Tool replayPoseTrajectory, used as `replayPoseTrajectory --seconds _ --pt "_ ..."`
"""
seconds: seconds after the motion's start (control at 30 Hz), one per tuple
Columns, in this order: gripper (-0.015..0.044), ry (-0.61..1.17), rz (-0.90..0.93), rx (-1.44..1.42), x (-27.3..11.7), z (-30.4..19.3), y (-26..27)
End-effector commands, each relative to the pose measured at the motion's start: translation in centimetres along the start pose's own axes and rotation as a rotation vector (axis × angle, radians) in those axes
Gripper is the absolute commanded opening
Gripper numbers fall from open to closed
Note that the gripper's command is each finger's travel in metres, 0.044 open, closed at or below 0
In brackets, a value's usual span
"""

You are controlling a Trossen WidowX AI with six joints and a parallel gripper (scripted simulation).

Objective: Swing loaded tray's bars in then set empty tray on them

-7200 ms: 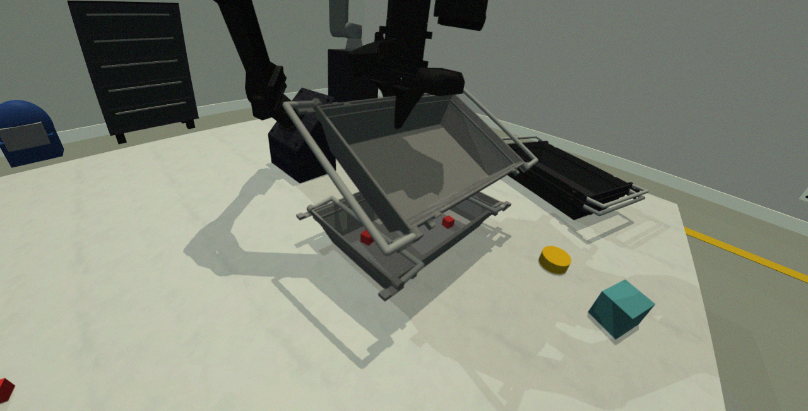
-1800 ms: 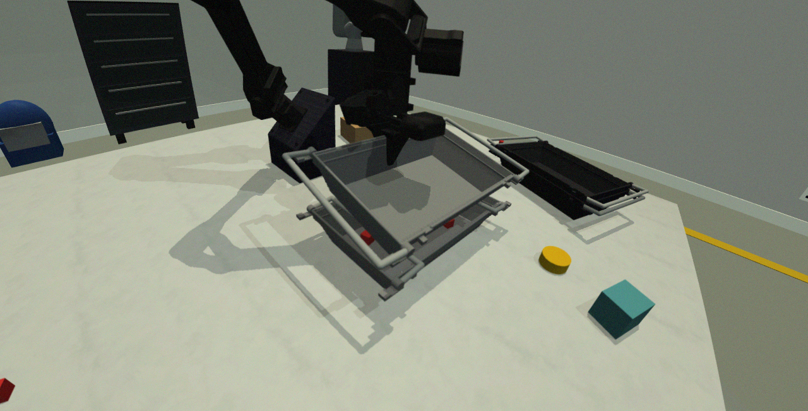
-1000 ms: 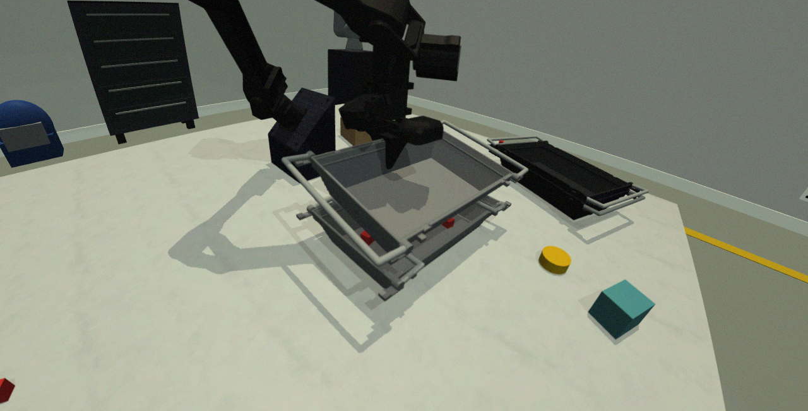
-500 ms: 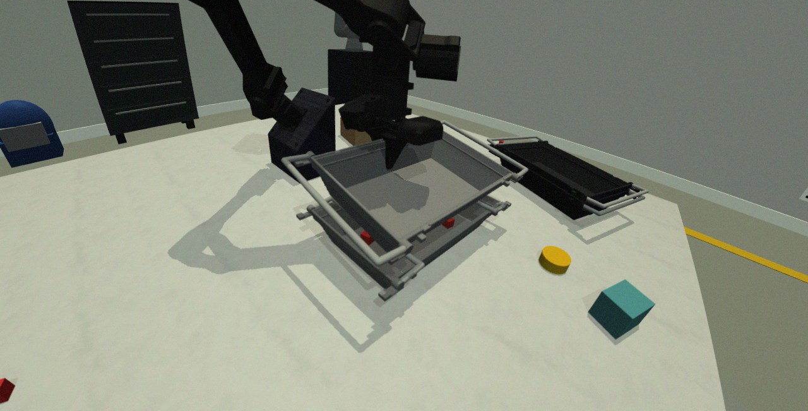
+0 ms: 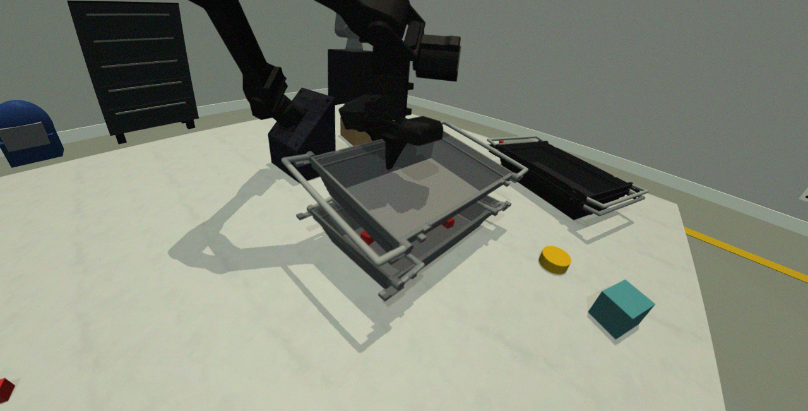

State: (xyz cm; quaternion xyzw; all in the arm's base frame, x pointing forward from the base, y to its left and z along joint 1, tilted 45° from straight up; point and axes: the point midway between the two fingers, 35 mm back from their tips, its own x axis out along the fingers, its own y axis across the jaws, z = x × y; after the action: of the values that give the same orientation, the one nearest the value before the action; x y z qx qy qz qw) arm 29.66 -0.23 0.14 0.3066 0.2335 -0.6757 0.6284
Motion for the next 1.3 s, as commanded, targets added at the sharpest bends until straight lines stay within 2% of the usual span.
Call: replayPoseTrajectory --seconds 0.0,0.63,1.27 --pt "0.0000 0.002 -0.024 -0.002 0.5 0.2 -0.3" --pt "0.0000 0.000 -0.001 0.000 0.1 0.0 0.0" --pt "0.0000 0.001 -0.024 -0.002 1.4 0.2 -0.5"
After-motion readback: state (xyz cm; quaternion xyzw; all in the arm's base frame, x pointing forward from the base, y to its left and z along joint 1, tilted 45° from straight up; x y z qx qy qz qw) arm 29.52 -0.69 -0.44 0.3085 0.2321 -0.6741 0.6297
